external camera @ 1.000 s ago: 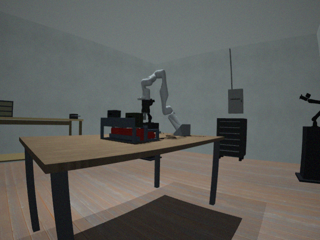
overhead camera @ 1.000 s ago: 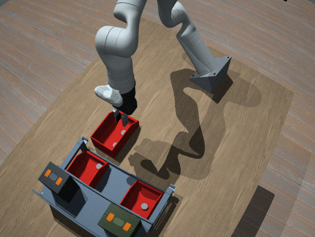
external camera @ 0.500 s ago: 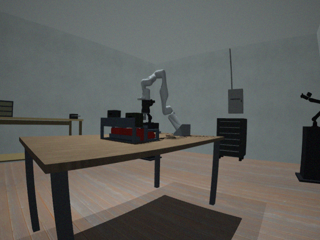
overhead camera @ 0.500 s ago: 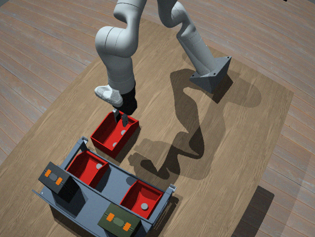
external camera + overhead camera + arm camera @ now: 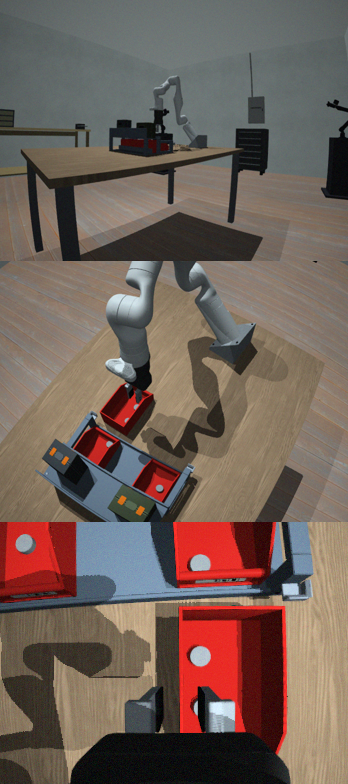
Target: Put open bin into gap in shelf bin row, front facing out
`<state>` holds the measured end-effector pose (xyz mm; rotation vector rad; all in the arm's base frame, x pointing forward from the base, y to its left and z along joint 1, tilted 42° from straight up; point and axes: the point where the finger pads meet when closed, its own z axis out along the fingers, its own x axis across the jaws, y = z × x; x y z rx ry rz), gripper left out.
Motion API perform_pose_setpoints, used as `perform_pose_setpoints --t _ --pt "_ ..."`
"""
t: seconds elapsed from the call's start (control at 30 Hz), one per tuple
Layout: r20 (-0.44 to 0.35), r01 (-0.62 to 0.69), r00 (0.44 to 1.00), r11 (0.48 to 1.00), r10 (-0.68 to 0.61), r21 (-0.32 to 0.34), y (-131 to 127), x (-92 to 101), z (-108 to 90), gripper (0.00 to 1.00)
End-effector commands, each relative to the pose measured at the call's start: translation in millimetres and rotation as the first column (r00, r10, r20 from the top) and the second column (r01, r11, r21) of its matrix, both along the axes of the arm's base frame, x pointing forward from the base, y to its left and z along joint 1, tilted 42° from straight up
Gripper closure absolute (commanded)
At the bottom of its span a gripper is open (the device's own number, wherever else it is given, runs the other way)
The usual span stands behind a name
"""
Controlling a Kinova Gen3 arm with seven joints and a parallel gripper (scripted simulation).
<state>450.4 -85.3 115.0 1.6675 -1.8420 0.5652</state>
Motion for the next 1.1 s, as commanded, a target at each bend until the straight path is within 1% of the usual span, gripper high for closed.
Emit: perform_pose_setpoints --t 0.0,0.73,1.07 --pt "-0.003 0.003 1.000 1.000 -0.003 -0.002 -4 -1.8 -3.4 0.45" --pt "-0.003 0.003 1.000 1.000 -0.003 -0.002 -29 -7.4 -31.9 0.45" --pt "-0.003 0.003 1.000 1.000 -0.003 -0.002 -34 -8.6 -37.8 0.45"
